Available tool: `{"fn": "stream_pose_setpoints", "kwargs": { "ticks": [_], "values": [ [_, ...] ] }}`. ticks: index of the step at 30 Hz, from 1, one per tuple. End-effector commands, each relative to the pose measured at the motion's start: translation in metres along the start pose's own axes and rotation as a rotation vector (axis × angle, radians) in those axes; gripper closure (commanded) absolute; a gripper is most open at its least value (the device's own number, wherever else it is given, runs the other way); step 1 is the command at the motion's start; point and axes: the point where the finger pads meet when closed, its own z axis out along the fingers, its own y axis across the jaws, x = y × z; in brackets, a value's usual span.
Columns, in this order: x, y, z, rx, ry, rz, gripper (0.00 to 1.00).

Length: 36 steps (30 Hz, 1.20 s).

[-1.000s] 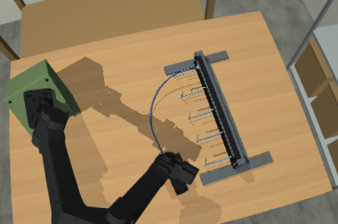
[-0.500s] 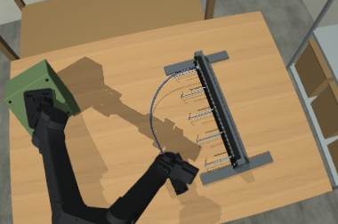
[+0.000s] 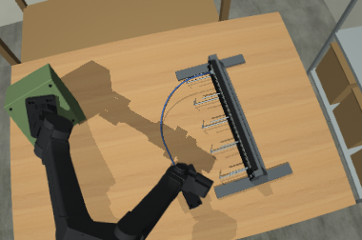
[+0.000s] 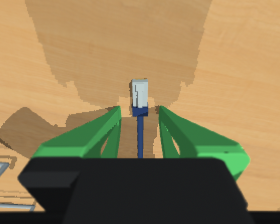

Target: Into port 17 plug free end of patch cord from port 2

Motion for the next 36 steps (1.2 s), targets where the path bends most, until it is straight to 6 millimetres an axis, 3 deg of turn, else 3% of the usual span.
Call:
{"fn": "stream_pose_setpoints", "kwargs": {
  "ticks": [1, 14, 15, 36],
  "values": [
    [0.0039, -0.0063, 0.0080, 0.015, 0.007, -0.014, 0.64],
    [0.0076, -0.0089, 0.0078, 0.019, 0.013, -0.018, 0.64],
    [0.0079, -0.0091, 0.0078, 0.019, 0.014, -0.018, 1.00],
    [0.0040, -0.0063, 0.0081, 0.016, 0.008, -0.014, 1.00]
  ]
}}
